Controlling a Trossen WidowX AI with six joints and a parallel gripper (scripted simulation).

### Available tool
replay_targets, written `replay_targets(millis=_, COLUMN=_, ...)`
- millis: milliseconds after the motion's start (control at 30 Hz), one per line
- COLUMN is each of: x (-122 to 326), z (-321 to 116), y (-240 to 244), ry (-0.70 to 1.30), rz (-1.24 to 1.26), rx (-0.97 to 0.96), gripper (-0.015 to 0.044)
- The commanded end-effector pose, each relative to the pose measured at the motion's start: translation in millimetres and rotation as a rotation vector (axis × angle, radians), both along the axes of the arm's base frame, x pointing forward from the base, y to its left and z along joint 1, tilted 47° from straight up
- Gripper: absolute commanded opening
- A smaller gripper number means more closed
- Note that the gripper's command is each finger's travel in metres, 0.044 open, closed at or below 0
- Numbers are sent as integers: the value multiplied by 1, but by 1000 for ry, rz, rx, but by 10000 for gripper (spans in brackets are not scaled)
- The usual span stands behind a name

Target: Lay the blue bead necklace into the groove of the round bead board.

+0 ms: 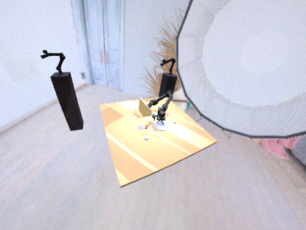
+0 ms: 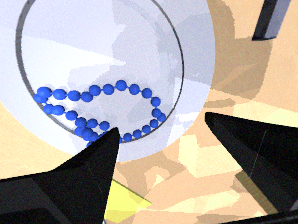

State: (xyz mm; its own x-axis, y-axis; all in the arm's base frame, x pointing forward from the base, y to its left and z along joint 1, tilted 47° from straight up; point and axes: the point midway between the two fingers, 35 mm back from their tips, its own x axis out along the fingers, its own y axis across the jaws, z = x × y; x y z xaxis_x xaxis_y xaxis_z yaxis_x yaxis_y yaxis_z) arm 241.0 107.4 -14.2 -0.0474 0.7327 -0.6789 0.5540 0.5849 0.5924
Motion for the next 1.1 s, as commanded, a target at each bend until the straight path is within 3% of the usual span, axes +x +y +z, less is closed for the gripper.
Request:
replay_targets(millis=0, x=4, z=5, y=-7, ry=-45, rz=40, rx=-3, gripper=361)
replay_targets(millis=300, x=12, z=19, y=-24, ry=-161, rz=148, rx=4, gripper=125)
replay_targets(millis=1067, x=12, z=-1, y=-3, ry=-164, rz=147, rx=5, gripper=120)
